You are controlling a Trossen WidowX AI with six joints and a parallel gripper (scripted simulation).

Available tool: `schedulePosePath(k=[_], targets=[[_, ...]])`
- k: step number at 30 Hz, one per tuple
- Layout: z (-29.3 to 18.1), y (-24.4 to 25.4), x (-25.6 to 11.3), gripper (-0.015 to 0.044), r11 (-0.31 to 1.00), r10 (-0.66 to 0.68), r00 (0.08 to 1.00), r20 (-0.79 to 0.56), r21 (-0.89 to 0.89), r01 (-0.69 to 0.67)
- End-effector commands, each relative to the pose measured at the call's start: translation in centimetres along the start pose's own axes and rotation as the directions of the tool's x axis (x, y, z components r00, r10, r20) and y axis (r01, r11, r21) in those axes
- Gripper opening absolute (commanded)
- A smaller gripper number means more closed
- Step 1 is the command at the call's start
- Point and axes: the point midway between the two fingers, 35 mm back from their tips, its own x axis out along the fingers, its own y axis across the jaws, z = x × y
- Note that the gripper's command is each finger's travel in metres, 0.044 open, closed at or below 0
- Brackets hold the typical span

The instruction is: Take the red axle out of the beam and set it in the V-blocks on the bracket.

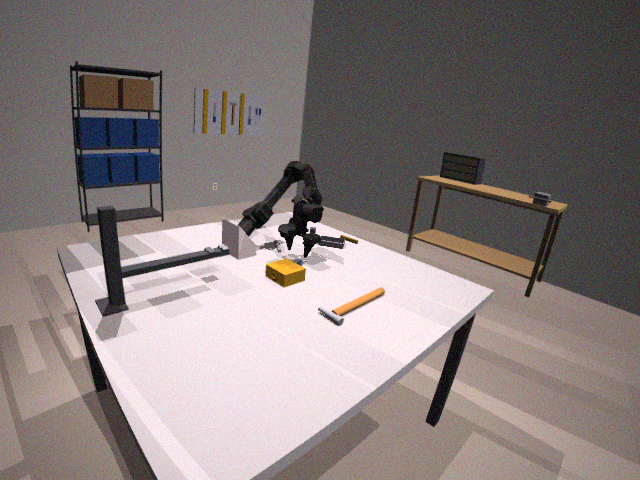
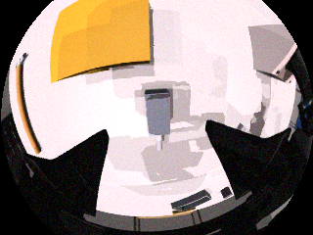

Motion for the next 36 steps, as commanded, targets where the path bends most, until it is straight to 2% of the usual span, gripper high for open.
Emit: schedulePosePath(k=[1, 31, 36], targets=[[-0.1, -0.3, 1.3, 0.0440, 1.000, -0.007, 1.000, -0.009, 0.007, 0.007], [-0.2, -0.3, 5.3, 0.0440, 1.000, -0.006, 1.000, -0.011, 0.007, 0.006], [-0.2, -0.3, 5.3, 0.0309, 1.000, -0.006, 1.000, -0.011, 0.007, 0.006]])
